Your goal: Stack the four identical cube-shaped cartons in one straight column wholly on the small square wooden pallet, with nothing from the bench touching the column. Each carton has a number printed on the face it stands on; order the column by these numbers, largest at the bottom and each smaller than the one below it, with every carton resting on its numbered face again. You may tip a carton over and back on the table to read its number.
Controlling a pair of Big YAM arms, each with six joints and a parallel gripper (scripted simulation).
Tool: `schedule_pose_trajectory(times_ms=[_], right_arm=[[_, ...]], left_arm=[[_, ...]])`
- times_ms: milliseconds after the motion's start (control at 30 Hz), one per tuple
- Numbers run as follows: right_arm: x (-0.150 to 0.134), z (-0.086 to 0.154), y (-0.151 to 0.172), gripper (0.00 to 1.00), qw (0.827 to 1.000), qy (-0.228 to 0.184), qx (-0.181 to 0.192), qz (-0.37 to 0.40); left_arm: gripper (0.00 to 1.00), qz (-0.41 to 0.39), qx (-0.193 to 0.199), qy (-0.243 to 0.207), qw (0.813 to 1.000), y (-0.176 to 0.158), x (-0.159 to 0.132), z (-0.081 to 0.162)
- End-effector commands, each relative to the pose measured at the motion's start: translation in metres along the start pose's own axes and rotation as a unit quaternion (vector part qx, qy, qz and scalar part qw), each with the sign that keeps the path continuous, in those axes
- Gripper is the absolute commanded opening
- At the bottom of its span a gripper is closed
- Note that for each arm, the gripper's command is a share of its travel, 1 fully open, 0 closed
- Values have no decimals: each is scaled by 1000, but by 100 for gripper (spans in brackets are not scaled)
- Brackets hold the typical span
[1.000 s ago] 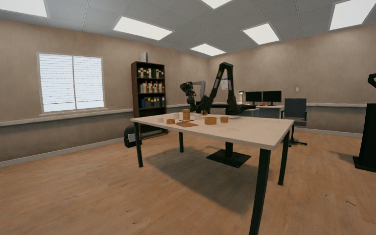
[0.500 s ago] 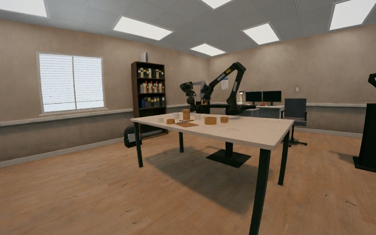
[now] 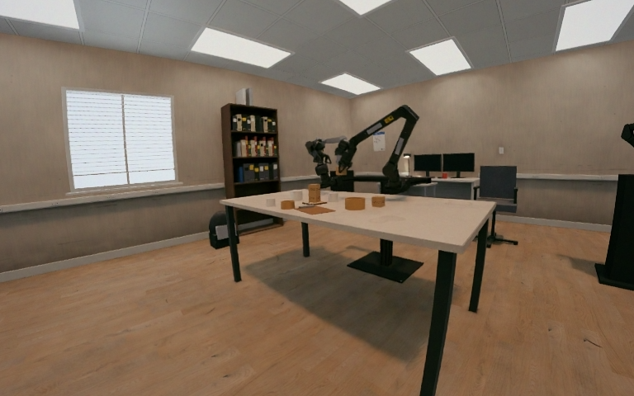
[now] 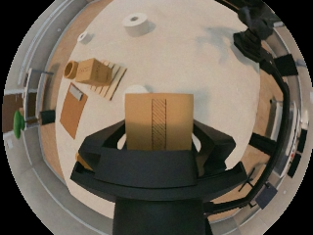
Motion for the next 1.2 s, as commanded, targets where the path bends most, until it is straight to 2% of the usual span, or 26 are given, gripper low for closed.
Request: schedule_pose_trajectory(times_ms=[0, 67, 100, 267, 333, 367, 400, 500, 567, 633, 767, 833, 900, 967, 1033, 1167], right_arm=[[17, -12, 0, 100, 998, -41, -56, -11], [18, -15, -1, 100, 996, -43, -79, -5], [29, -8, -9, 100, 993, -51, -102, -1], [18, -20, -9, 100, 983, -46, -174, -34], [18, -20, -9, 100, 983, -46, -174, -34], [29, -12, -20, 100, 975, -60, -211, -45], [21, -17, -13, 100, 971, -64, -222, -55], [23, -15, -14, 100, 956, -86, -269, -79], [35, -7, -21, 100, 943, -108, -300, -97], [24, -12, -15, 100, 933, -112, -321, -117], [24, -4, -13, 100, 901, -147, -374, -165], [33, 8, -20, 100, 882, -165, -401, -184], [33, 8, -20, 100, 882, -165, -401, -184], [31, 10, -20, 100, 872, -168, -416, -194], [29, 11, -20, 100, 871, -163, -423, -188], [26, 10, -21, 100, 872, -153, -426, -186]], left_arm=[[54, -3, 7, -23, 1000, 55, 29, 12], [54, 5, 4, -17, 1000, 64, 28, 7], [54, 7, 4, -18, 1000, 70, 28, 7], [54, 1, 3, -11, 1000, 98, 28, 1], [54, 1, 3, -11, 1000, 98, 28, 1], [54, -2, 4, -10, 1000, 107, 28, 1], [54, -2, 4, -10, 1000, 115, 28, 0], [54, 1, 4, -10, 1000, 137, 29, -1], [54, 3, 4, -11, 1000, 150, 30, -2], [54, 4, 4, -11, 1000, 163, 30, -3], [54, -1, 2, -10, 1000, 188, 31, -4], [54, -4, 0, -10, 1000, 194, 31, -5], [54, -4, 0, -10, 1000, 194, 31, -5], [54, -1, -4, -12, 1000, 193, 35, -4], [54, 5, -4, -12, 1000, 193, 35, -4], [54, -2, -8, -18, 1000, 190, 54, -13]])
Point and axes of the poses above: on each arm, the point where the finger pads meet when closed, its own z axis back along the fingers, its own y axis across the jaws, x = y × z, the point moved 6 cm from there along z, back along the fingers
